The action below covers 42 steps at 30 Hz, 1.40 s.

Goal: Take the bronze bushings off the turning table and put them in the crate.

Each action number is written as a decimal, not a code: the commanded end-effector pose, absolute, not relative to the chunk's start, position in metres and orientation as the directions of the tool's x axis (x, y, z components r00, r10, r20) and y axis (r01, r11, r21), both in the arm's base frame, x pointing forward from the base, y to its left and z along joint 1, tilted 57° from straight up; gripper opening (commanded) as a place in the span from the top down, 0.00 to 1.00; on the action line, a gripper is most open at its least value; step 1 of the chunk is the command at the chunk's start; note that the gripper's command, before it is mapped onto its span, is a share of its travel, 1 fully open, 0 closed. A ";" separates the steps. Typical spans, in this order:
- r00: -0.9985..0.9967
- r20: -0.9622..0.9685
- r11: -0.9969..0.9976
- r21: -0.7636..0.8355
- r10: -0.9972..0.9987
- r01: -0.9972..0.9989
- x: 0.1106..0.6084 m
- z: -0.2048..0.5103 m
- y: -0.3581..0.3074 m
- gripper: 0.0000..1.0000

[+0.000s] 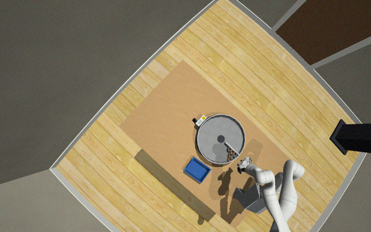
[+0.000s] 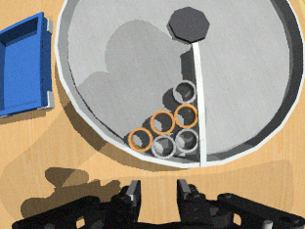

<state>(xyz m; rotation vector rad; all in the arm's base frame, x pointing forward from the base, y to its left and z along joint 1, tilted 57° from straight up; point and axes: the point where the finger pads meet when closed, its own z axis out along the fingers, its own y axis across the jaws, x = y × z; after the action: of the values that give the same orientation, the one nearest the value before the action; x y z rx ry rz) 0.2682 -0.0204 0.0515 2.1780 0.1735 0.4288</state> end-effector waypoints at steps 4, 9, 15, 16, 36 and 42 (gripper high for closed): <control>0.930 0.242 -0.601 0.799 0.275 -0.030 0.268 0.051 -0.020 0.84; 0.911 0.047 -0.519 0.833 0.409 0.190 0.274 0.047 -0.021 0.84; 0.911 0.047 -0.519 0.833 0.409 0.190 0.274 0.047 -0.021 0.84; 0.911 0.047 -0.519 0.833 0.409 0.190 0.274 0.047 -0.021 0.84; 0.841 -0.151 -0.408 0.821 0.520 0.400 0.280 0.043 -0.021 0.84; 0.750 -0.304 -0.302 0.777 0.588 0.552 0.284 0.040 -0.022 0.84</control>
<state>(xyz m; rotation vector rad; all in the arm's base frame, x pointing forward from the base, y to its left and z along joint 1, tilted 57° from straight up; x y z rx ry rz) 0.2830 -0.0220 0.0414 1.9931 0.8101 0.0806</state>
